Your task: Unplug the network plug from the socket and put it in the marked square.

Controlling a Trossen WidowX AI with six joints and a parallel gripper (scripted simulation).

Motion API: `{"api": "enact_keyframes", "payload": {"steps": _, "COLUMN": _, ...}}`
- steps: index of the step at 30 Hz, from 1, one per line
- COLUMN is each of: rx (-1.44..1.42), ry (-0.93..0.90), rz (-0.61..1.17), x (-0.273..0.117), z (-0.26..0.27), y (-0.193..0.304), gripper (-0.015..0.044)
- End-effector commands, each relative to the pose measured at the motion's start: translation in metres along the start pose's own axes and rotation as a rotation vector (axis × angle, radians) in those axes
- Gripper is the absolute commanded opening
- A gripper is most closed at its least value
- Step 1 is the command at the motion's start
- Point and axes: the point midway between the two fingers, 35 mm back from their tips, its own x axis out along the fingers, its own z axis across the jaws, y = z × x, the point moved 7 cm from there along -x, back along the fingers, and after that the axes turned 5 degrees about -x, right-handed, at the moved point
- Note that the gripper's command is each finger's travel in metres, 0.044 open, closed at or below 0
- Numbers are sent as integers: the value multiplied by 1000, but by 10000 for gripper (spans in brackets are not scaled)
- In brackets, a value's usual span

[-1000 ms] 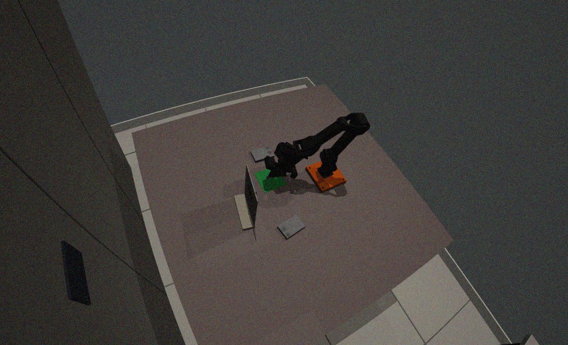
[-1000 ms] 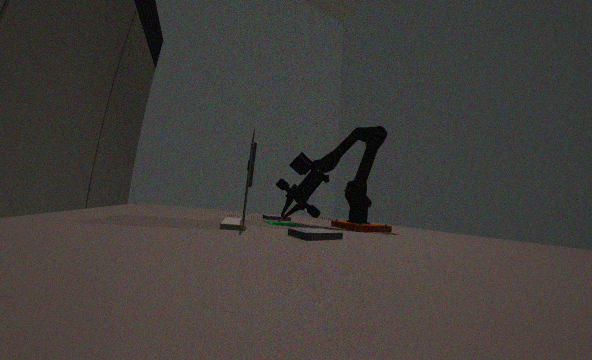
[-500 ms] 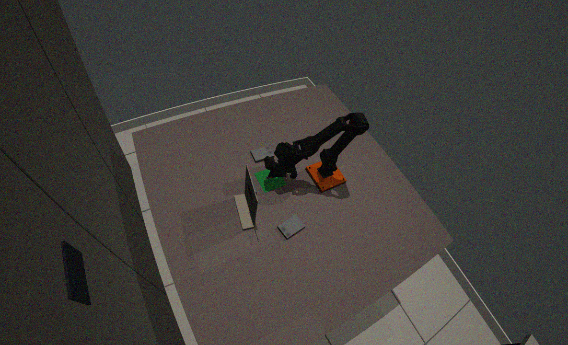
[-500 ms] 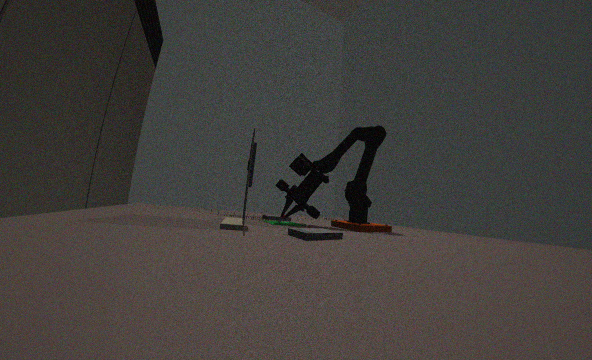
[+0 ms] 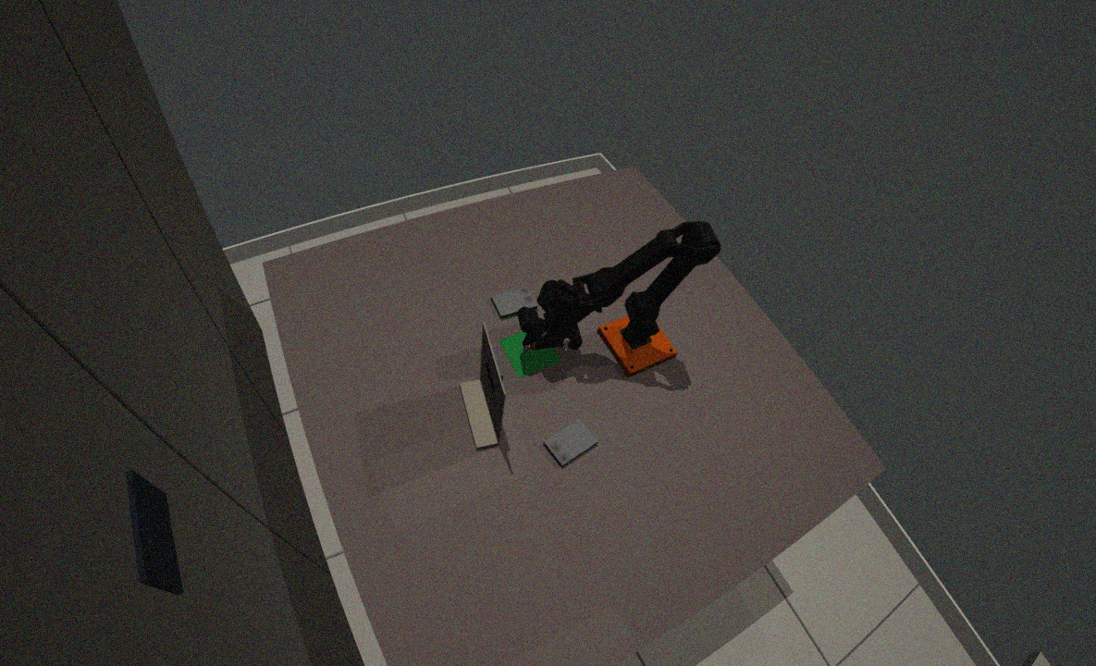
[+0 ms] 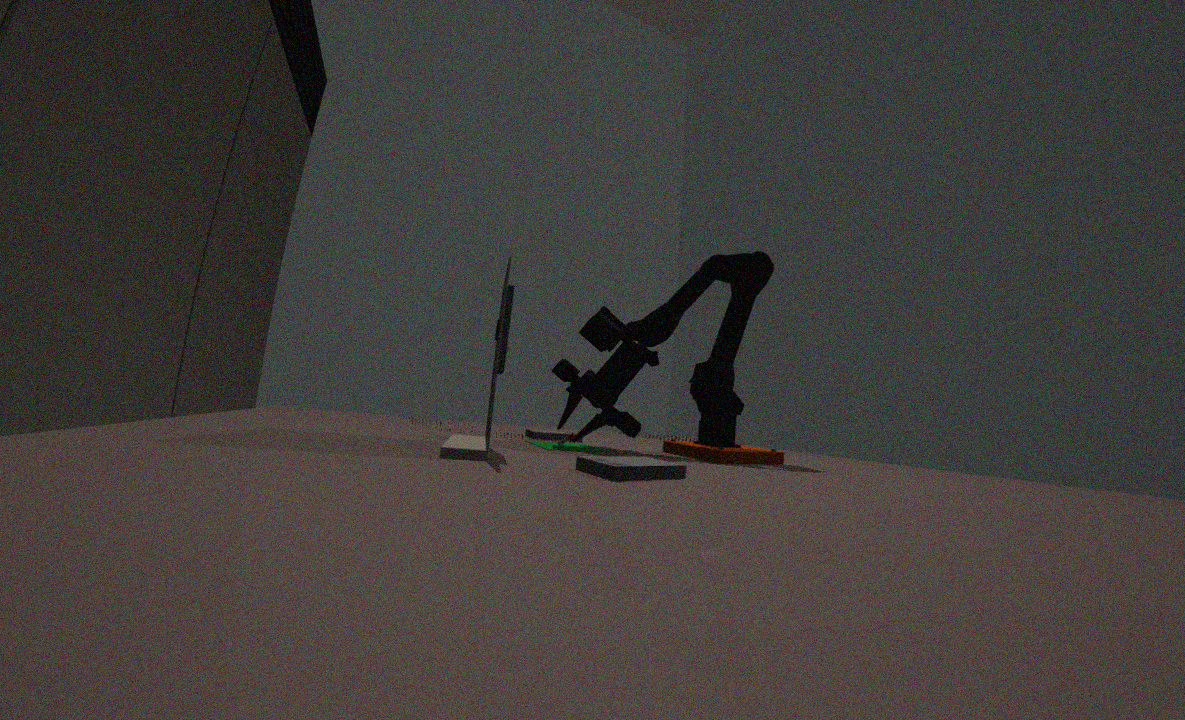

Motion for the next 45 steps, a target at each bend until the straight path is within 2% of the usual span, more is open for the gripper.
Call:
{"api": "enact_keyframes", "payload": {"steps": 1, "rx": 0, "ry": -2, "rz": 0, "x": -3, "z": 1, "y": 0, "gripper": 156}}
{"api": "enact_keyframes", "payload": {"steps": 45, "rx": -3, "ry": 0, "rz": 3, "x": -43, "z": 16, "y": 0, "gripper": 156}}
